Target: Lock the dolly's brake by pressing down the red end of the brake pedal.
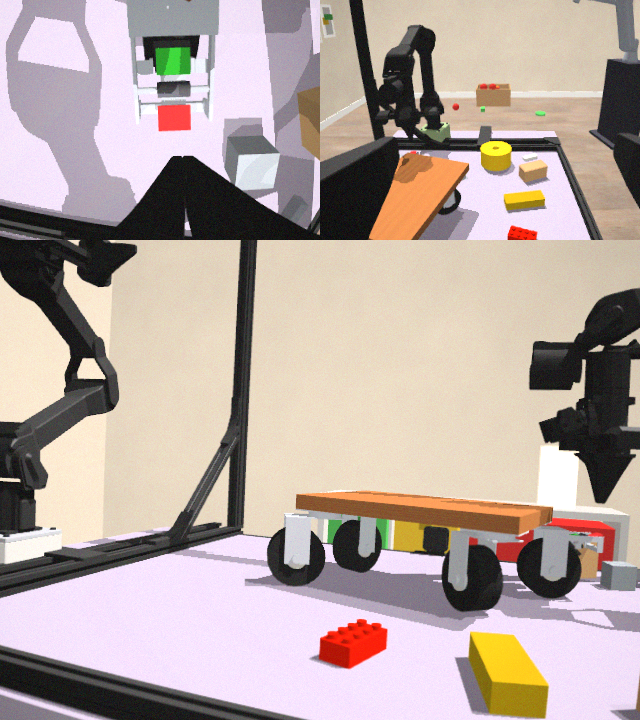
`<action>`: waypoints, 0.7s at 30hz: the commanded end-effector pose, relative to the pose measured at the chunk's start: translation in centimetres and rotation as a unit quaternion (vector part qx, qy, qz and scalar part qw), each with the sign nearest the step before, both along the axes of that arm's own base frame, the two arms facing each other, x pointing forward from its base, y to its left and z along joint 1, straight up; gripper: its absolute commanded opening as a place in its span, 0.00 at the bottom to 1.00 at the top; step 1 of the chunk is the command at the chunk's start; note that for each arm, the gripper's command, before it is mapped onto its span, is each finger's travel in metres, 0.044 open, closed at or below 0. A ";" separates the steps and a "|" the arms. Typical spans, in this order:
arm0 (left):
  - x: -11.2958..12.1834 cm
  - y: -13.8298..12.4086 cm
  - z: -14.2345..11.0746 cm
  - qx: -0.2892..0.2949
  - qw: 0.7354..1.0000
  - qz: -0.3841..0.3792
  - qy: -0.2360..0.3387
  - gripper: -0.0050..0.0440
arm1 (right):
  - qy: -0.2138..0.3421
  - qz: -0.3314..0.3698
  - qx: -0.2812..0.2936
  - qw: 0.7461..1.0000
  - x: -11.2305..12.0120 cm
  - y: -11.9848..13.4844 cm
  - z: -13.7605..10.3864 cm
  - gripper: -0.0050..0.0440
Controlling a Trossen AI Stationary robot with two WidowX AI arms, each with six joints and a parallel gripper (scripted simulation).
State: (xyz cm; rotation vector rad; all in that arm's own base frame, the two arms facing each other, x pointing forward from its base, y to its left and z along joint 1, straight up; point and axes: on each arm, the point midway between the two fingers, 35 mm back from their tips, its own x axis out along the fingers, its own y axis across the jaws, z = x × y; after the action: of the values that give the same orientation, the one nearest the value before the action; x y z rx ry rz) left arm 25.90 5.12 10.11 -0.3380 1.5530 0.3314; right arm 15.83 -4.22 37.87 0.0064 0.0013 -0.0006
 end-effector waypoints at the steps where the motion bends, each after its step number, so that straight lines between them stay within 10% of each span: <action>1: 0.3 0.1 0.1 0.003 1.000 0.003 -0.004 0.10 | -0.001 0.000 -0.003 1.000 -0.1 0.2 0.2 1.00; 21: 0.3 0.1 -0.8 0.003 1.000 0.003 -0.004 0.10 | -0.001 0.000 -0.003 1.000 -0.1 0.2 0.2 1.00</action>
State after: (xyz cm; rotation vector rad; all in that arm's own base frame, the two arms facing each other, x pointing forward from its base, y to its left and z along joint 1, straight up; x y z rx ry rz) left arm 26.38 5.24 9.94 -0.3369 1.5362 0.3342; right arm 15.77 -4.06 38.03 -0.0006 0.0000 -0.0016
